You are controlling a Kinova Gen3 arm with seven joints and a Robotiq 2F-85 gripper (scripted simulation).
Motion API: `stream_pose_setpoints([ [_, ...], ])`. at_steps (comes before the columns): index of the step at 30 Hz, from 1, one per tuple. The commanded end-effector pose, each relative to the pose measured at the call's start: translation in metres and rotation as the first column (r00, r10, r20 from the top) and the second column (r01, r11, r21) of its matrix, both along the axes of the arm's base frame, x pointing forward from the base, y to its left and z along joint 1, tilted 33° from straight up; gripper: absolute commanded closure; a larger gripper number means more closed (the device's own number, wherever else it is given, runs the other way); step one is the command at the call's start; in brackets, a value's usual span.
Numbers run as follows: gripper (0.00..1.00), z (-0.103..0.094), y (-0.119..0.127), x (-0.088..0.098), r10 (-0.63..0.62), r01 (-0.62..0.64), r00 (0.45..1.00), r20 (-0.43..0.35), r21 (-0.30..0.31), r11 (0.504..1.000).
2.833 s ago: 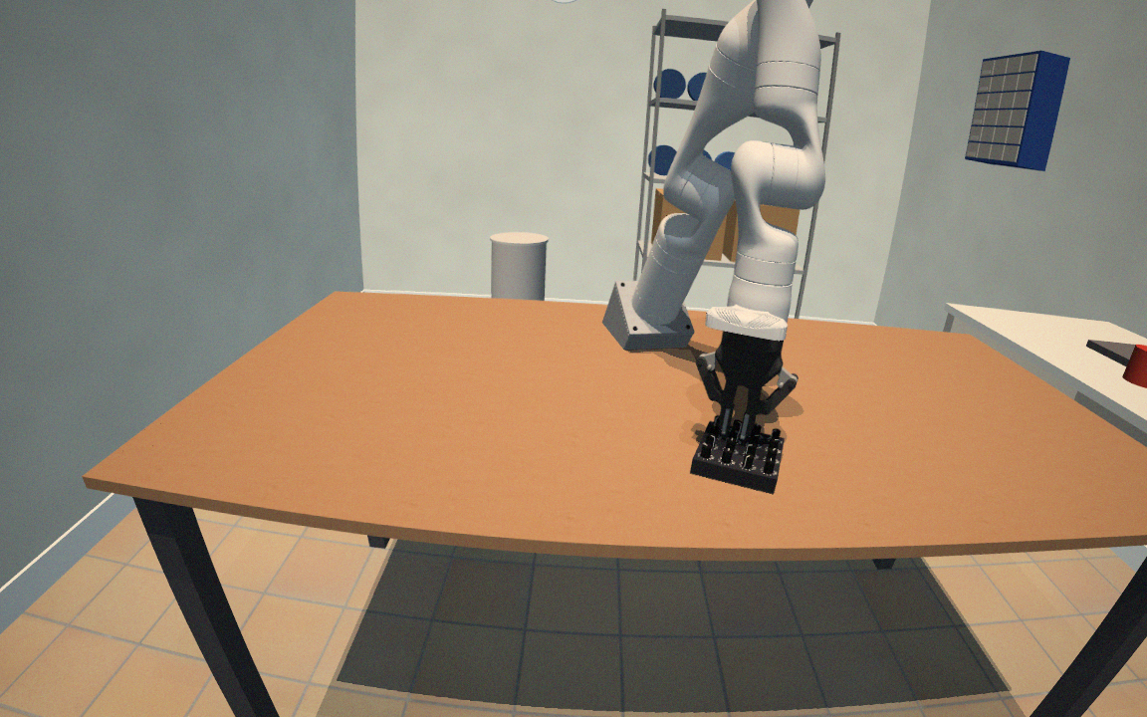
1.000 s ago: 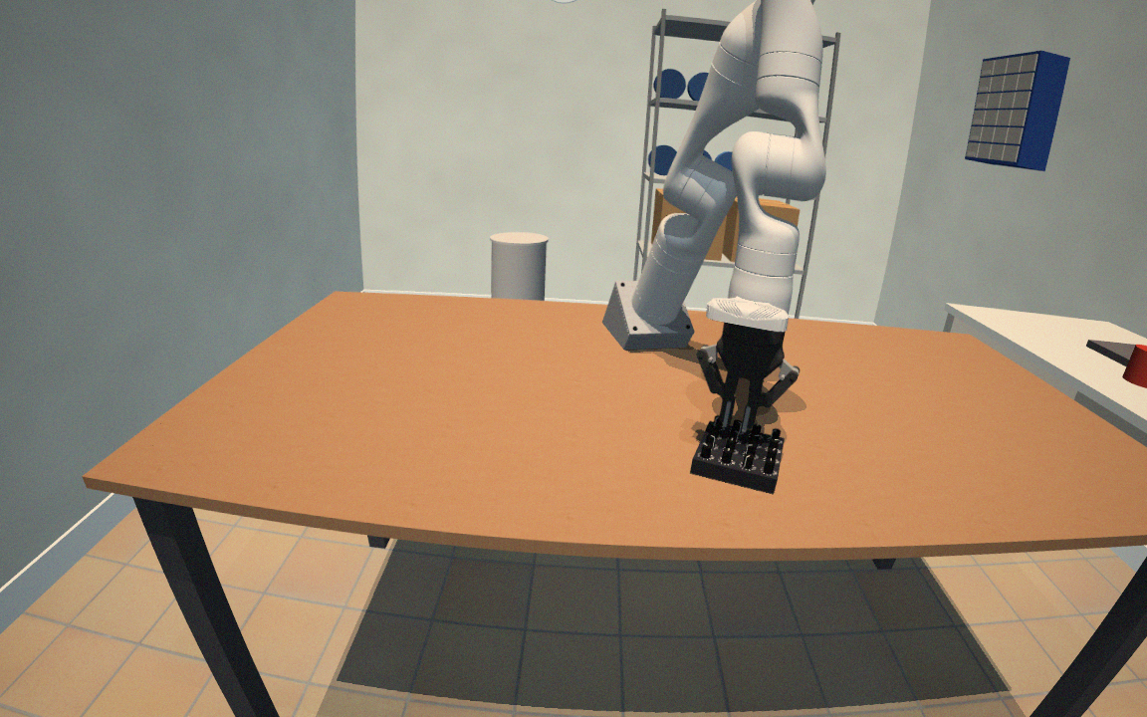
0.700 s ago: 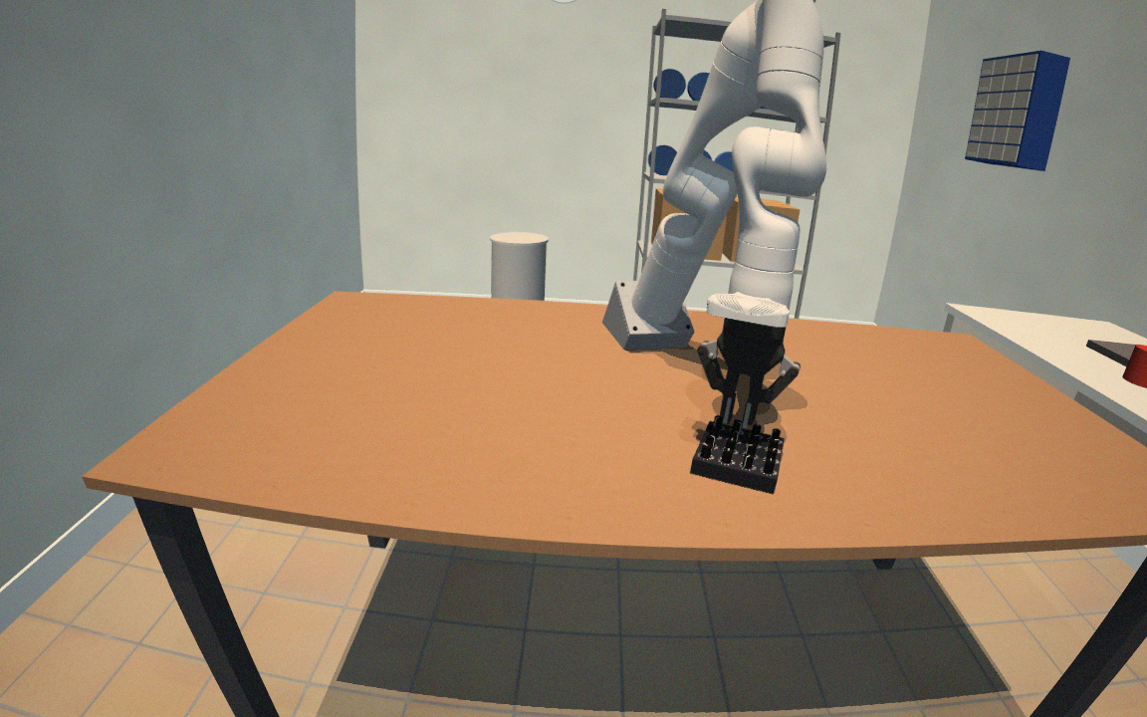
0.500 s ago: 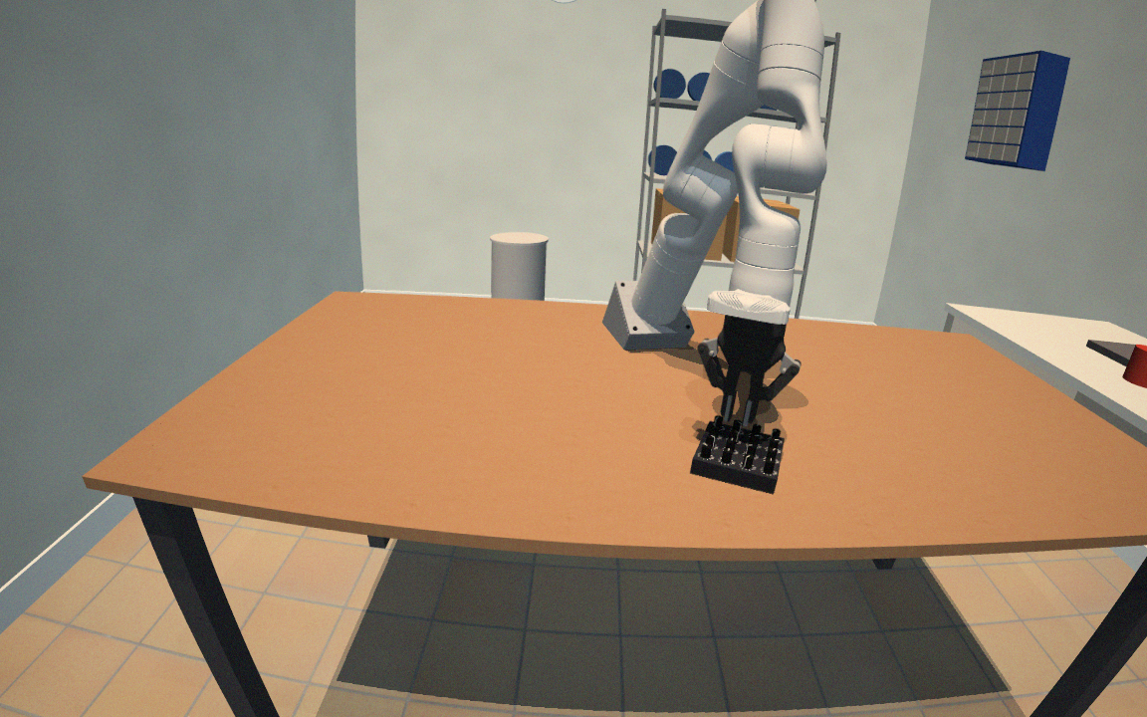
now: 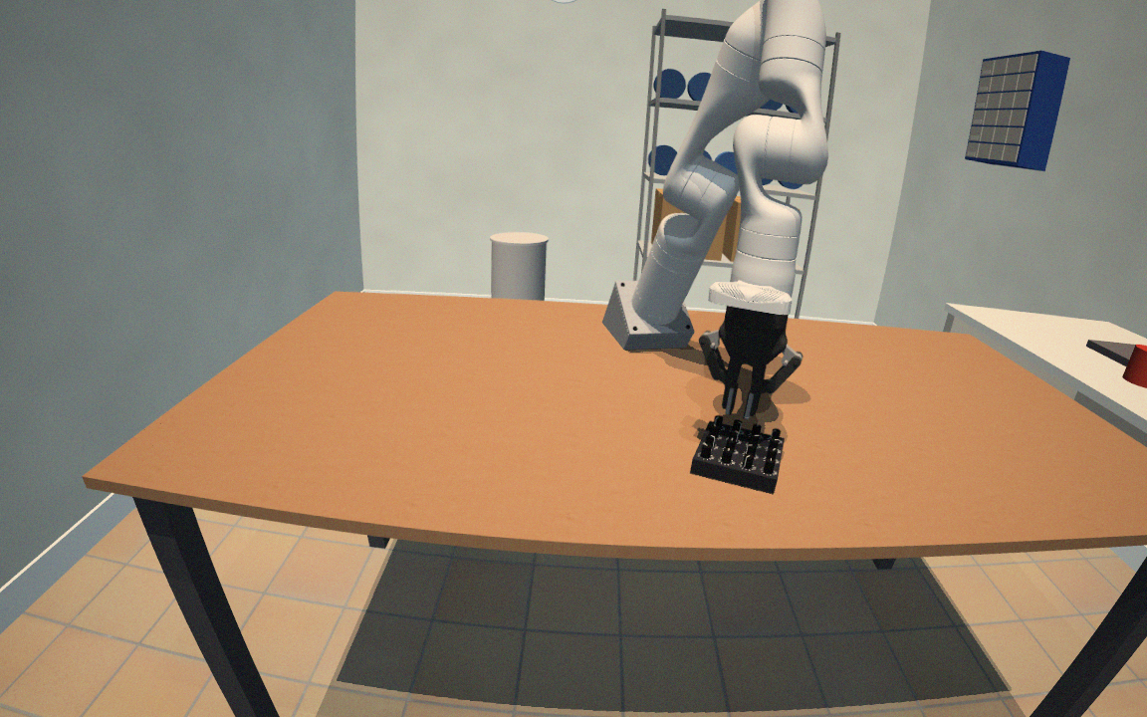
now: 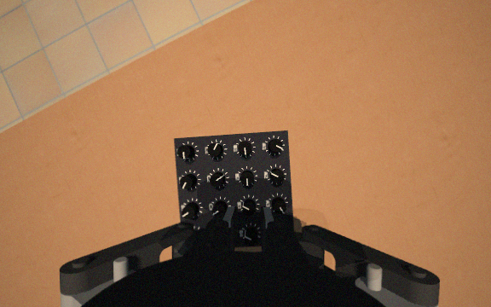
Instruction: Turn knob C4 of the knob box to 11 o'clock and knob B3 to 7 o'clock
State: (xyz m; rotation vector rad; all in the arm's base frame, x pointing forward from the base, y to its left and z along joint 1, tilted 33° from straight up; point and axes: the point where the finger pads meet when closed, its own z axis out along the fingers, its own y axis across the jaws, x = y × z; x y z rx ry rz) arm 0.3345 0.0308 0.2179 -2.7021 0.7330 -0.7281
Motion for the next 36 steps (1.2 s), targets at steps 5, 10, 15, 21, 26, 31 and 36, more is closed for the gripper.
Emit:
stream_pose_setpoints([
  [5,0.81,0.0045,-0.0006,-0.0013,0.0,0.0,1.0,0.005,-0.003,1.0],
  [10,0.81,0.0057,-0.0008,-0.002,0.0,0.0,1.0,0.005,-0.003,1.0],
  [15,0.81,0.0061,-0.0008,-0.0022,0.0,0.0,1.0,0.005,-0.003,1.0],
  [21,0.81,0.0062,-0.0009,-0.0023,0.0,0.0,1.0,0.005,-0.003,1.0],
  [26,0.81,0.0062,-0.0009,-0.0023,0.0,0.0,1.0,0.005,-0.003,1.0],
  [31,0.81,0.0062,-0.0009,-0.0023,0.0,0.0,1.0,0.005,-0.003,1.0],
  [36,0.81,0.0074,0.0034,-0.0046,0.004,-0.004,1.0,0.004,-0.002,1.0],
])
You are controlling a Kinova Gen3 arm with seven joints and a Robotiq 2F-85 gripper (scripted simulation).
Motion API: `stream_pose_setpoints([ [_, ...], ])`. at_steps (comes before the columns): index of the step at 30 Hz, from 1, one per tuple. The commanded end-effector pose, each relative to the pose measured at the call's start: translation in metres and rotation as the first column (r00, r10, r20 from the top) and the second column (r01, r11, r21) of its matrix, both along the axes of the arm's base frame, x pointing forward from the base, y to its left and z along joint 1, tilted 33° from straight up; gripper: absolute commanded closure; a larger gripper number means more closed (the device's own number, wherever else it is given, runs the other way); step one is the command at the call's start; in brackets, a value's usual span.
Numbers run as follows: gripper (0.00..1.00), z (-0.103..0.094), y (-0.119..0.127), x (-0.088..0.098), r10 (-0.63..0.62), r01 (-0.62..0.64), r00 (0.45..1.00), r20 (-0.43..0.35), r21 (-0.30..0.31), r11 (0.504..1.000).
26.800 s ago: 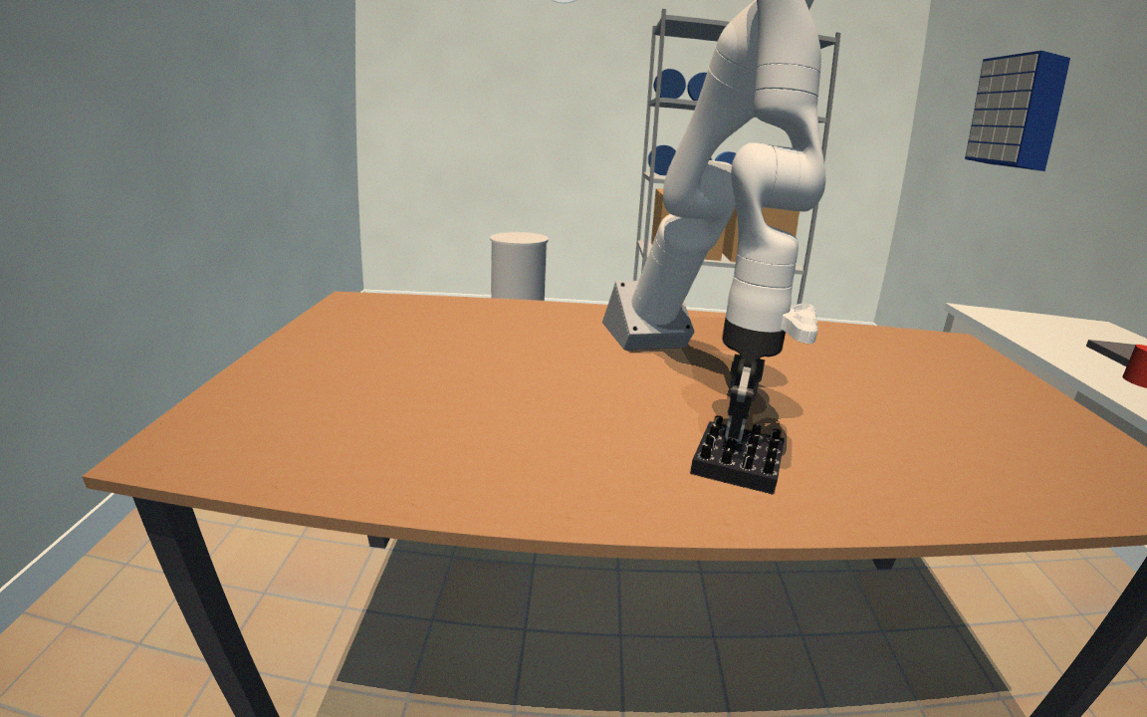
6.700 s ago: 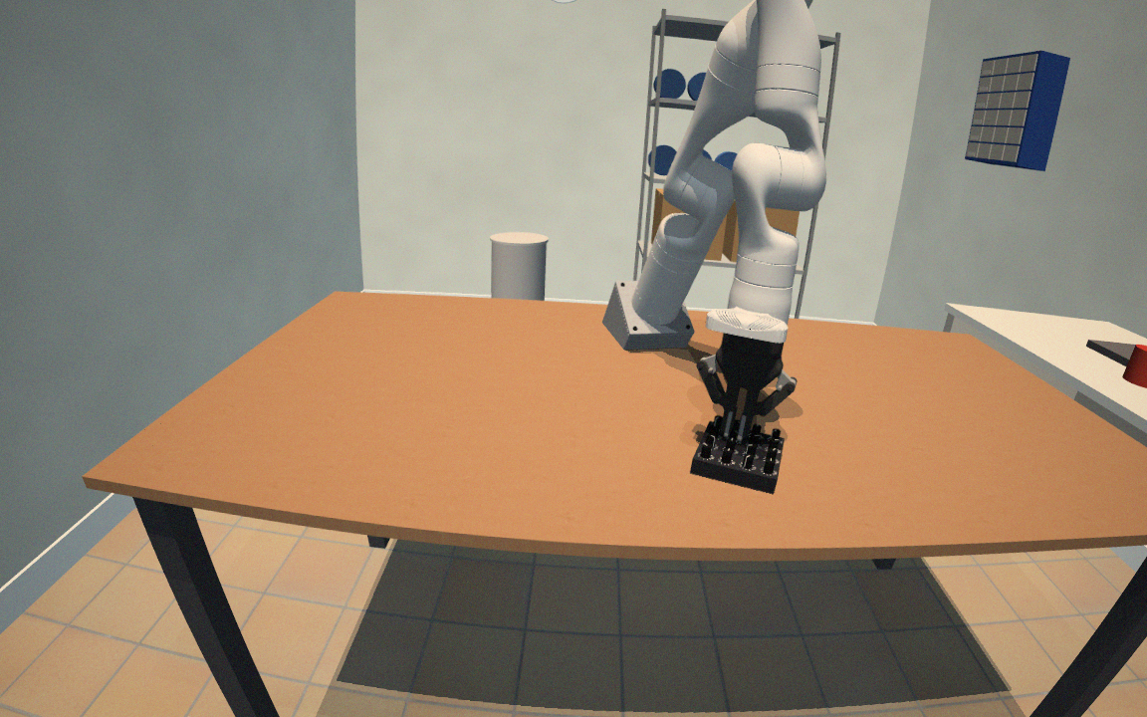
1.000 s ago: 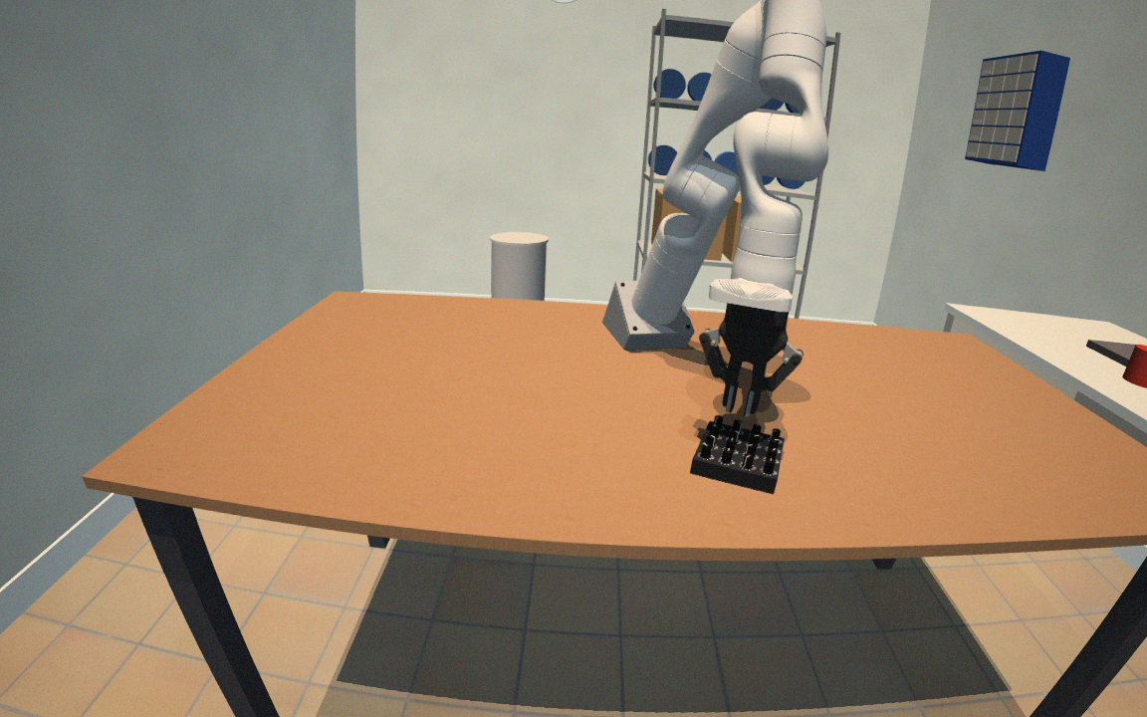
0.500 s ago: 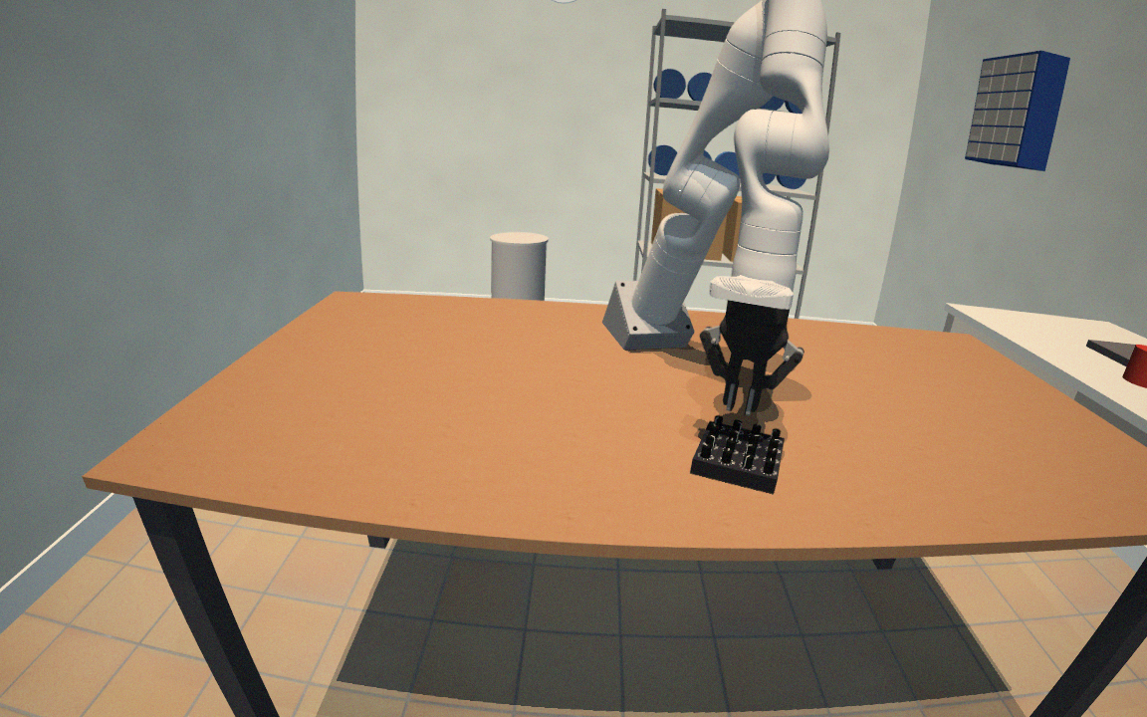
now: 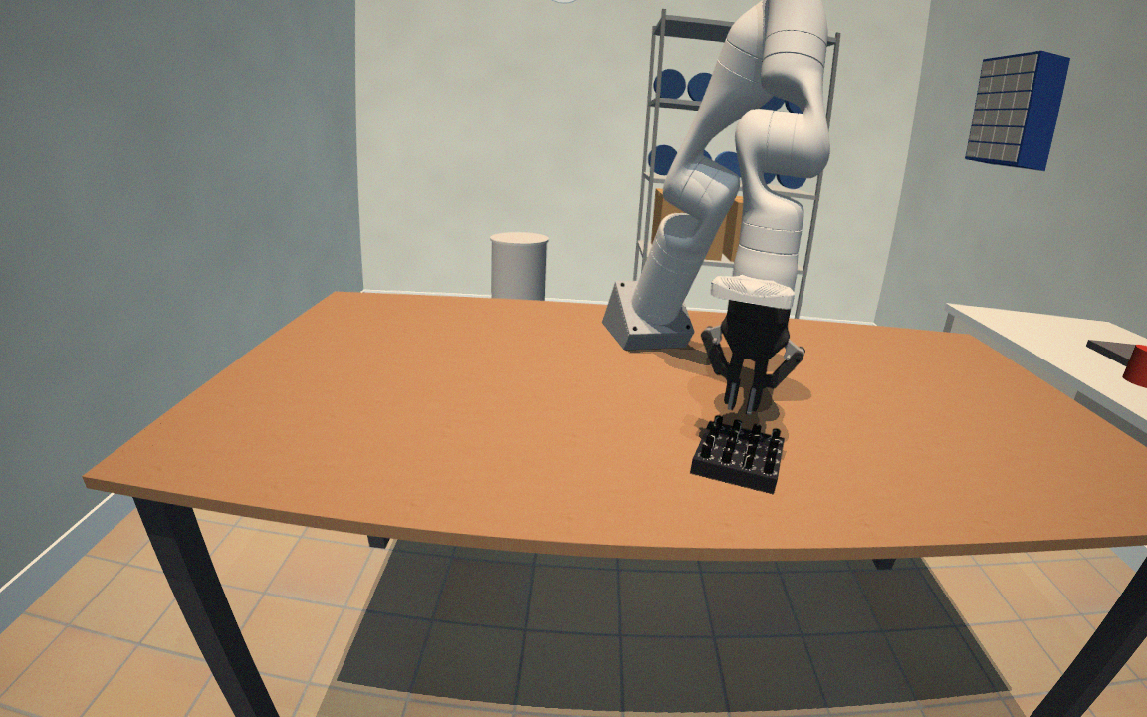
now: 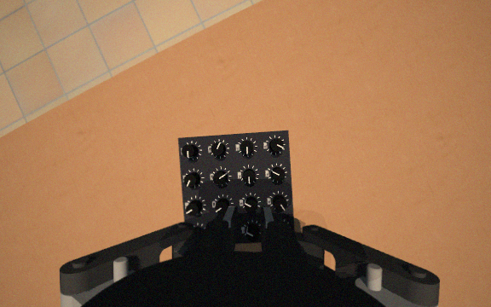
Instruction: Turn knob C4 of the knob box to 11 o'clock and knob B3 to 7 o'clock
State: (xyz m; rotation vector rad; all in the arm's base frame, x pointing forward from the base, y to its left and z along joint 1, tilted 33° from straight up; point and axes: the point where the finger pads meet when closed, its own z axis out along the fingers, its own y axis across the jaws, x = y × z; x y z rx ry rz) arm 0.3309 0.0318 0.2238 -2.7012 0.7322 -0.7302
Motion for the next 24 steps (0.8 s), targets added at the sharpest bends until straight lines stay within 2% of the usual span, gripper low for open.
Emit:
stream_pose_setpoints([
  [1,0.81,0.003,0.006,-0.003,0.006,-0.006,1.0,0.001,-0.001,1.0],
  [9,0.81,0.013,0.03,-0.019,0.026,-0.026,1.0,0.006,-0.017,1.0],
  [24,0.81,0.014,0.031,-0.02,0.027,-0.027,1.0,0.007,-0.02,0.999],
])
